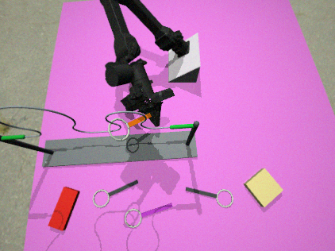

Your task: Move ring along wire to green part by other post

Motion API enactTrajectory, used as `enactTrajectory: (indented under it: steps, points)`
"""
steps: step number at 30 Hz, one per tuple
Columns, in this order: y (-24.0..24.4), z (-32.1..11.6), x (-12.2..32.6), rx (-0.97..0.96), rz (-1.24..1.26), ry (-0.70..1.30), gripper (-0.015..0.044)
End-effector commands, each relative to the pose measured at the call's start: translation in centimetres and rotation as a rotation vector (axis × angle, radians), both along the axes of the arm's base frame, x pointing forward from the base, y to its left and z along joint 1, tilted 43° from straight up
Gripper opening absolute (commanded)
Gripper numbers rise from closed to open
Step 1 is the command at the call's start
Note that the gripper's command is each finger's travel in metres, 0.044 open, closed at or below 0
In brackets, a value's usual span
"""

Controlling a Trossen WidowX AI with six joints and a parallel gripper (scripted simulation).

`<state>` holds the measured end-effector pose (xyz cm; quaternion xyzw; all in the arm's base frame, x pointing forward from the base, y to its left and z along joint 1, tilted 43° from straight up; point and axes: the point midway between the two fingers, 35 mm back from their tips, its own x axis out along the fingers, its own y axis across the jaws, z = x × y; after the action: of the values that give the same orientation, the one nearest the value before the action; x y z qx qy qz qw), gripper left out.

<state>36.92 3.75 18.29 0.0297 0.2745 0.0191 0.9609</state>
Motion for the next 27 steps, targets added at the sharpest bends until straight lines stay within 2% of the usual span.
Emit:
enactTrajectory:
  steps: [1,27]
  points:
    - [1.8,0.5,-0.2,0.110,0.004,0.011,-0.0150]
    - [9.9,5.5,-1.2,0.717,-0.014,0.095,-0.0150]
